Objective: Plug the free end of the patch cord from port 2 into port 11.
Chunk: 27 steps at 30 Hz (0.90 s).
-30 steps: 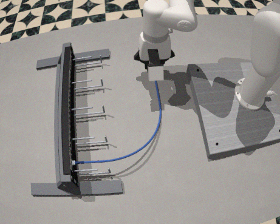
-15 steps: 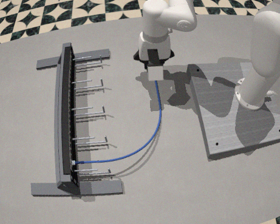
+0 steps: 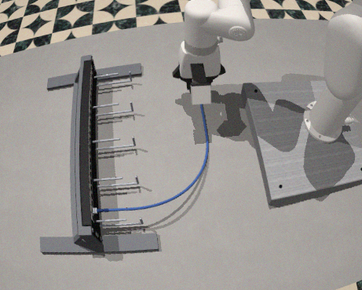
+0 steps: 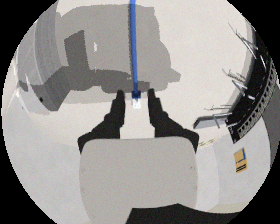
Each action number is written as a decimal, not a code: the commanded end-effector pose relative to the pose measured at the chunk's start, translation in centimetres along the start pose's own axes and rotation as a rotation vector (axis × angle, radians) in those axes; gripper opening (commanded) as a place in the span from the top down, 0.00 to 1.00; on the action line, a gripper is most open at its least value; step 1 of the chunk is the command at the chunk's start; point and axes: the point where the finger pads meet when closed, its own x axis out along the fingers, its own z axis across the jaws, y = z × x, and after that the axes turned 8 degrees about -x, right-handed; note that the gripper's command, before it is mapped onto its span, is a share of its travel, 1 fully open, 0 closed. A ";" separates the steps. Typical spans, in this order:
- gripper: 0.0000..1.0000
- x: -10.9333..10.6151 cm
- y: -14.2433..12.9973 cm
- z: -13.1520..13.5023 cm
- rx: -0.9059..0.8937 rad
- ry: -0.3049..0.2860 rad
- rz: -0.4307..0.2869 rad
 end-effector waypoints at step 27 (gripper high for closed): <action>0.62 0.5 -0.1 0.1 0.000 -0.002 -0.002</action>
